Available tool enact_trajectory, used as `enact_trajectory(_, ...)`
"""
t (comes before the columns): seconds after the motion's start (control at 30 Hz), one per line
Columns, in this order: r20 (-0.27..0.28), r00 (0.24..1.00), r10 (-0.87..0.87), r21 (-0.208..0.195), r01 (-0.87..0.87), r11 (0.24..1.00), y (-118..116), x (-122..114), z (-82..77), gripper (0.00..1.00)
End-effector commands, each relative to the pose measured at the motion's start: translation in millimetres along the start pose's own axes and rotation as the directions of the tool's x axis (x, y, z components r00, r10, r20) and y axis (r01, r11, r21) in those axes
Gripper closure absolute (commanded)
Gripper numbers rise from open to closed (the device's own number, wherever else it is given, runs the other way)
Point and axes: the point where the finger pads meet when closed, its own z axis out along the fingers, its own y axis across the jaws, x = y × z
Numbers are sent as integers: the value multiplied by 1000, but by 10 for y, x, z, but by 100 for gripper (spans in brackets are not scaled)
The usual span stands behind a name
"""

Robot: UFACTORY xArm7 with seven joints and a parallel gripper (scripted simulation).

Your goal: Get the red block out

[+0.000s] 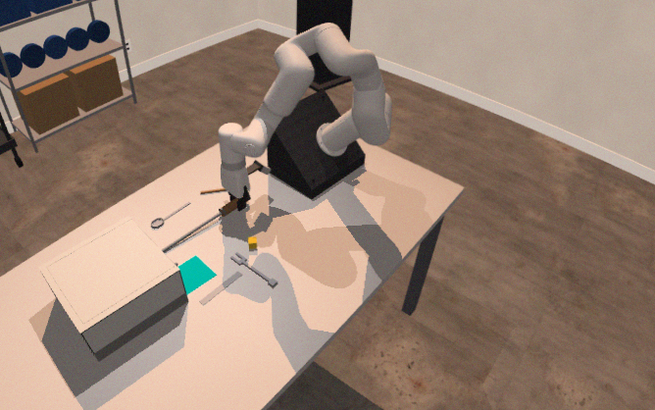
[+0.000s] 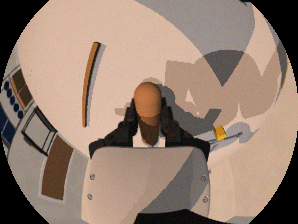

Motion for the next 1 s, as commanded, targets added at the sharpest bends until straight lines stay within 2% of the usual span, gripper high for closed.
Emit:
enact_trajectory(0.0,4,1000,1,3,-1,1000,-14,-52,-17,100)
enact_trajectory(0.7,4,1000,0,3,0,1000,-15,-392,-18,100)
enact_trajectory(0.97,4,1000,0,3,0,1000,-16,-620,-19,100)
